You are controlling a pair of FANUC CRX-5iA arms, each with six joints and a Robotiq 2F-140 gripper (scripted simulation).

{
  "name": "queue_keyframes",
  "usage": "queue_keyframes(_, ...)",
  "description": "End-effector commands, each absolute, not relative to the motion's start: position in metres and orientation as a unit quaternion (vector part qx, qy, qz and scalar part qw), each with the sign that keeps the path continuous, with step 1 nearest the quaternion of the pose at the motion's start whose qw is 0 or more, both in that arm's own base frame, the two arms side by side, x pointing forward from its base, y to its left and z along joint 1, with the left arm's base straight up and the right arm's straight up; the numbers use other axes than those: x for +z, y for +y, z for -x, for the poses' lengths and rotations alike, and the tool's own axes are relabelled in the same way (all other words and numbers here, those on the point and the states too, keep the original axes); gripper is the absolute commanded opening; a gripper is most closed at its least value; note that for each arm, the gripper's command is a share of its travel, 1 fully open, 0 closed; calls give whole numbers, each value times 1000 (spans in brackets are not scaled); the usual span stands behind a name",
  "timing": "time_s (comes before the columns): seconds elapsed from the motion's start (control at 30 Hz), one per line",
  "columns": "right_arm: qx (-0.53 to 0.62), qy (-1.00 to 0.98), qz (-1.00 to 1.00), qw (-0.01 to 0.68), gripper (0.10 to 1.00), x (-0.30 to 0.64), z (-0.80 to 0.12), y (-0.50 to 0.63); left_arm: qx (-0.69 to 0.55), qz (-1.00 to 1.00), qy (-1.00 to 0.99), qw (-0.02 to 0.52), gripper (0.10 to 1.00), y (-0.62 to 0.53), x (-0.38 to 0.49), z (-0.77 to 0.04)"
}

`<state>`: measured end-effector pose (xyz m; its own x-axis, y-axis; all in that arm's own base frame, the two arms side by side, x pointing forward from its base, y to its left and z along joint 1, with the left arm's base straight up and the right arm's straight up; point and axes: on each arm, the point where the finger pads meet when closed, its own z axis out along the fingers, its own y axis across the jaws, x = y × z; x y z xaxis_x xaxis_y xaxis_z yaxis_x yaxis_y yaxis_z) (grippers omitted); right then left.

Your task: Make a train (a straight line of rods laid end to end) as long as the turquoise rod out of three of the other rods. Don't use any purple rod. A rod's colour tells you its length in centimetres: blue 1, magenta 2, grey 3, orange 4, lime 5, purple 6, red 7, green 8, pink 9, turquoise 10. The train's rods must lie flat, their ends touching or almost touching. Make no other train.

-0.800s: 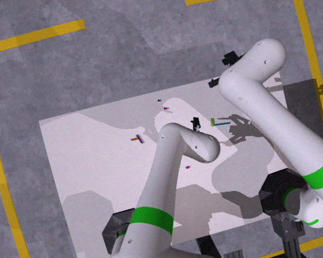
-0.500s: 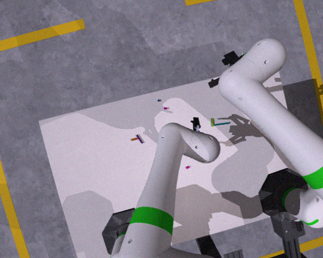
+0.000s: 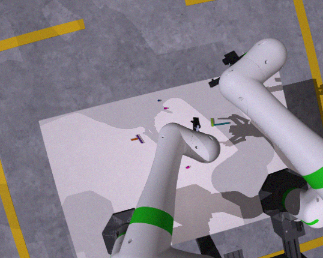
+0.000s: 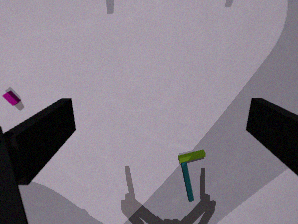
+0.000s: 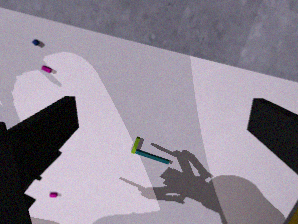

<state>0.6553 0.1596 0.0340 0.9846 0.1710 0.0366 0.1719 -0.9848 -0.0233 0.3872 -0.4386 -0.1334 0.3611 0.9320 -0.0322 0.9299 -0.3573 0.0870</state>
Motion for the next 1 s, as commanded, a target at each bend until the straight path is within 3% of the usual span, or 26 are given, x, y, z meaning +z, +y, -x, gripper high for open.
queue_keyframes(0.0,-18,-84,996,13,1000,36,-656,157,11,-824,565,46,1000,-439,-133,-388)
queue_keyframes(0.43,-18,-51,998,12,1000,46,-661,111,11,-824,565,46,1000,-439,-133,-388)
queue_keyframes(0.97,-17,65,998,9,1000,81,-651,-47,11,-824,565,46,1000,-439,-133,-388)
